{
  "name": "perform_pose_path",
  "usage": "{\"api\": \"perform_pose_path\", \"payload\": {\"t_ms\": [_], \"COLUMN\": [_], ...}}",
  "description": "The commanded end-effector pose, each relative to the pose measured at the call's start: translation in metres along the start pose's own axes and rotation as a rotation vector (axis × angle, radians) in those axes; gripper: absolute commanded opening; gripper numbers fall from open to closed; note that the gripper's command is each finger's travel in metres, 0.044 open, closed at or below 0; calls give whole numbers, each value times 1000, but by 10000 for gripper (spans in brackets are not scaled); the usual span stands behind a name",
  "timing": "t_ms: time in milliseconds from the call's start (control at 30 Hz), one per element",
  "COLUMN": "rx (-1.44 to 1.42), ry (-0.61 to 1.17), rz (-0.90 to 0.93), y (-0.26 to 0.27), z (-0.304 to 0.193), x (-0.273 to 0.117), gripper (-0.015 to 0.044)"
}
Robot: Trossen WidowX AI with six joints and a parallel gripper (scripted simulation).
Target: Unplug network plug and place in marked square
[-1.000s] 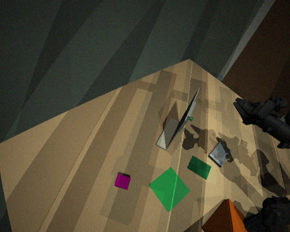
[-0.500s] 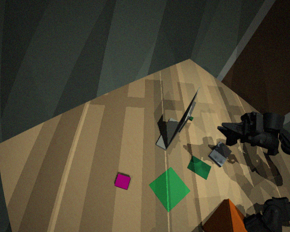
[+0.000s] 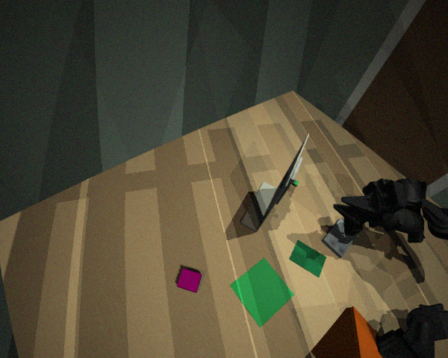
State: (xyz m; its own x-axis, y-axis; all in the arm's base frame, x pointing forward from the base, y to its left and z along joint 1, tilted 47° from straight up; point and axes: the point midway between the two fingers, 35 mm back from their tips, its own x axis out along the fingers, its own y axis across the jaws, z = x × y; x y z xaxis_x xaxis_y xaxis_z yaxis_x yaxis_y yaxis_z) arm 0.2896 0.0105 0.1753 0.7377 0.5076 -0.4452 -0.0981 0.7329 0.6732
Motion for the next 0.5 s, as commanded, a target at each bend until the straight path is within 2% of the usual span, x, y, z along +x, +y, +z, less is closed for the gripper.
{"api": "perform_pose_path", "payload": {"t_ms": [0,267,467], "rx": [9,10,11], "ry": [8,5,5], "rz": [-3,1,1], "y": [-2,-1,-1], "z": [4,12,13], "x": [15,51,55], "gripper": [156,156,156]}}
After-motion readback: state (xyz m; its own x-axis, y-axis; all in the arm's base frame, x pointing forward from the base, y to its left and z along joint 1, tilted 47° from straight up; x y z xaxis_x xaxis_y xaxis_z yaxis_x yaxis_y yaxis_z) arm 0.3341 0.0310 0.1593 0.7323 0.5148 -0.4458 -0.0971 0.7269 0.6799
